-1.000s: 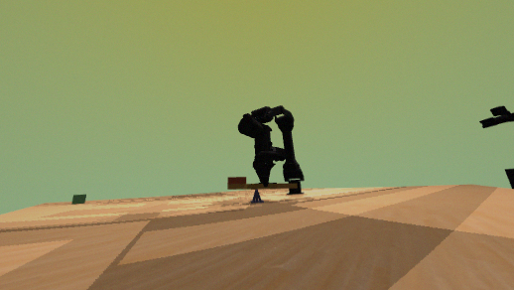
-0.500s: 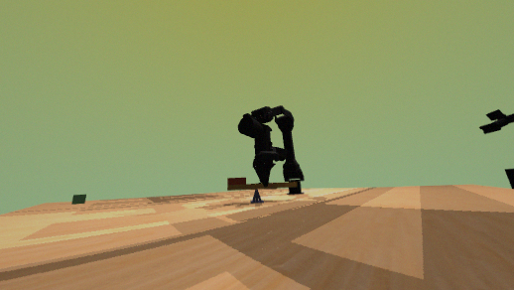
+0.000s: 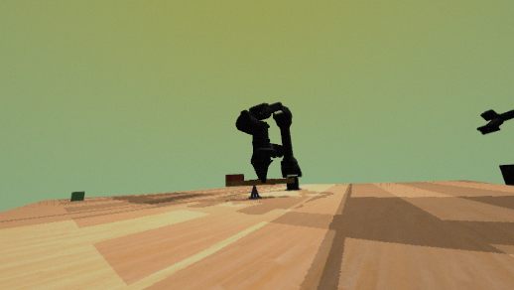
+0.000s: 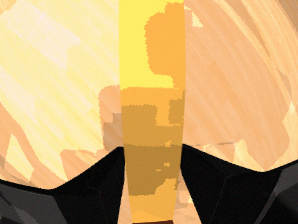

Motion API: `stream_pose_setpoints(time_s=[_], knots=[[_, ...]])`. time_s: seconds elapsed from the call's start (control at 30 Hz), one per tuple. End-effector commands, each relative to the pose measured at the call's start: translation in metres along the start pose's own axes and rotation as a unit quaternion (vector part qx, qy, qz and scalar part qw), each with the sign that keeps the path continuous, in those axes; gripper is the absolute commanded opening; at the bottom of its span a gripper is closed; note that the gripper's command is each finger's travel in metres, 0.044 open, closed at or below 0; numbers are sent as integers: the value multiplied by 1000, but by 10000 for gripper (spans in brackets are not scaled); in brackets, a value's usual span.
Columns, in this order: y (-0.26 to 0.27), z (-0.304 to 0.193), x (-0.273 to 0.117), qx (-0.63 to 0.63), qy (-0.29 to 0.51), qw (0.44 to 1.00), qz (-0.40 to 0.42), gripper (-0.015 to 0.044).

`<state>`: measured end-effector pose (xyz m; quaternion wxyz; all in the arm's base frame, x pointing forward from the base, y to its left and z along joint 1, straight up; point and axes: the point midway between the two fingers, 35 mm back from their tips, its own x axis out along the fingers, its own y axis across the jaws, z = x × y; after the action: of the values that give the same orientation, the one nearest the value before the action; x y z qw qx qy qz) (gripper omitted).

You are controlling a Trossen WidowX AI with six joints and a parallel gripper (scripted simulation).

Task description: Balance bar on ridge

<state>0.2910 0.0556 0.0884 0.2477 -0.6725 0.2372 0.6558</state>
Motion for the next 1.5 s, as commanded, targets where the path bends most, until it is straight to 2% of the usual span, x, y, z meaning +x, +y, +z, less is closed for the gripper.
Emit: stream_pose_setpoints(time_s=[0.0, 0.4, 0.73, 0.87, 1.13, 1.47], knots=[[0, 0, 0, 0, 0, 1000, 0, 173], [0, 0, 0, 0, 0, 1000, 0, 185], [0, 0, 0, 0, 0, 1000, 0, 440], [-1, -1, -8, 0, 0, 1000, 0, 440], [0, 0, -98, 0, 0, 1000, 0, 440], [0, 0, -100, 0, 0, 1000, 0, 440]])
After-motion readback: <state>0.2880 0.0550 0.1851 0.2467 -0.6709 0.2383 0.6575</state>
